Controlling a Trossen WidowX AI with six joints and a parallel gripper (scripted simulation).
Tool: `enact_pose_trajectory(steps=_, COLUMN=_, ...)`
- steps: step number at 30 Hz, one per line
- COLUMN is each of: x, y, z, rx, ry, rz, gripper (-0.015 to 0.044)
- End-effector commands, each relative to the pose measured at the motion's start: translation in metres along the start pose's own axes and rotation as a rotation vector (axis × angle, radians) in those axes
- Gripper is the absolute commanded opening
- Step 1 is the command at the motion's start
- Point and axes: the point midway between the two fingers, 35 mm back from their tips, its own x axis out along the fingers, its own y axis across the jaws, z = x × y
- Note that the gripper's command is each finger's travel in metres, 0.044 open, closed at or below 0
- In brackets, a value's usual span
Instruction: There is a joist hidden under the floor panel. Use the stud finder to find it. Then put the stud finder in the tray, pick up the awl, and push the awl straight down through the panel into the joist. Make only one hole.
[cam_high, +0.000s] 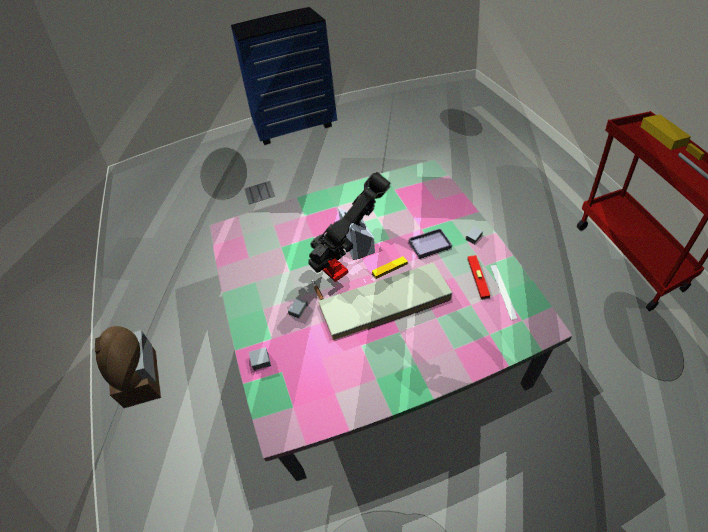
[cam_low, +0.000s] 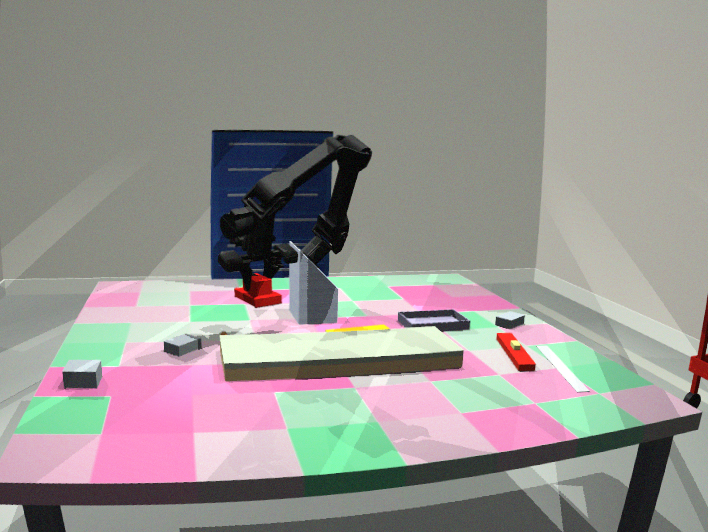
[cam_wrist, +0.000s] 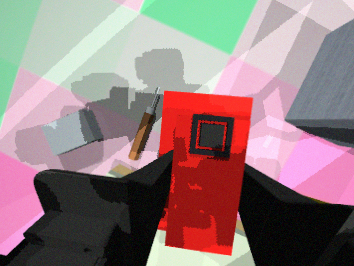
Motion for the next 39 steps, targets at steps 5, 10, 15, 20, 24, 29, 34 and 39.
enact_pose_trajectory(steps=5, x=-0.008, y=0.014, z=-0.016, rx=-0.294, ry=0.054, rz=0.049, gripper=0.0)
enact_pose_trajectory(steps=10, x=-0.011, y=0.022, z=-0.025, rx=-0.482, ry=0.081, rz=0.078, gripper=0.0)
enact_pose_trajectory(steps=15, x=-0.014, y=0.029, z=-0.034, rx=-0.669, ry=0.104, rz=0.113, gripper=0.0)
enact_pose_trajectory(steps=20, x=-0.018, y=0.036, z=-0.043, rx=-0.858, ry=0.121, rz=0.152, gripper=0.0)
enact_pose_trajectory(steps=24, x=-0.021, y=0.041, z=-0.051, rx=-1.008, ry=0.132, rz=0.187, gripper=0.0)
enact_pose_trajectory(steps=29, x=-0.024, y=0.048, z=-0.06, rx=-1.197, ry=0.14, rz=0.235, gripper=0.0)
enact_pose_trajectory(steps=34, x=-0.028, y=0.054, z=-0.069, rx=-1.385, ry=0.143, rz=0.287, gripper=0.0)
enact_pose_trajectory(steps=39, x=-0.033, y=0.06, z=-0.078, rx=-1.573, ry=0.138, rz=0.343, gripper=0.0)
